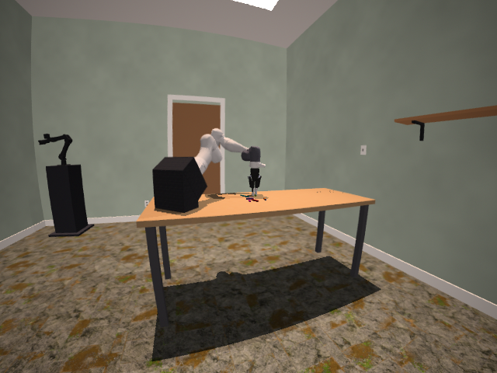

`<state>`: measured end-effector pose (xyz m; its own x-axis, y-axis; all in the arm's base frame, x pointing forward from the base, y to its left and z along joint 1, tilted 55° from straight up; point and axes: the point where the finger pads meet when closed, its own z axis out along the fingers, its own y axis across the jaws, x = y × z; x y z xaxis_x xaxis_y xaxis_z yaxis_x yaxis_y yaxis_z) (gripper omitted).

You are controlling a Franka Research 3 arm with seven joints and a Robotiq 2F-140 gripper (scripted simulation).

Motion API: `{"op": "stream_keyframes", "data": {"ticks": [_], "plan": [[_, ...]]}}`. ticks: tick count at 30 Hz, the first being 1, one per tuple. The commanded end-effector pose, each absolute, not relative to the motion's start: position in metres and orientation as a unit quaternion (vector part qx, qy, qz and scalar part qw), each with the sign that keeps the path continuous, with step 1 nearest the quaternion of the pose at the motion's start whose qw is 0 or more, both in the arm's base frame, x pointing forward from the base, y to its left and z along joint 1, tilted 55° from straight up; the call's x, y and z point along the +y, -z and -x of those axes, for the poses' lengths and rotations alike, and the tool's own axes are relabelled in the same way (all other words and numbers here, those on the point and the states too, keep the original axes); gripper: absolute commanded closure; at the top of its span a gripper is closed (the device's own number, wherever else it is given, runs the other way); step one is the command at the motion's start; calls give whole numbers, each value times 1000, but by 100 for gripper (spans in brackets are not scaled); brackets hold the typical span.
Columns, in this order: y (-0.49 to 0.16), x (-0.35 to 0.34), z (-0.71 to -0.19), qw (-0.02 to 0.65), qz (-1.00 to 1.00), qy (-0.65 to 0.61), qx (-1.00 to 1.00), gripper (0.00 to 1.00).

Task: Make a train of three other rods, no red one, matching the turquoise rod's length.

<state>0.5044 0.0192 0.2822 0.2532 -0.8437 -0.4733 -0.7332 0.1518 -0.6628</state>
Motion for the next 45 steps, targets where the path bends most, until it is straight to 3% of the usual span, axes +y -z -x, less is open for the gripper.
{"op": "stream_keyframes", "data": {"ticks": [1,18,19,45], "plan": [[-282,18,-506,454,649,64,607,85],[-282,18,-506,454,649,64,607,85],[-282,18,-506,454,649,64,607,97],[-282,18,-506,454,649,64,607,97]]}}
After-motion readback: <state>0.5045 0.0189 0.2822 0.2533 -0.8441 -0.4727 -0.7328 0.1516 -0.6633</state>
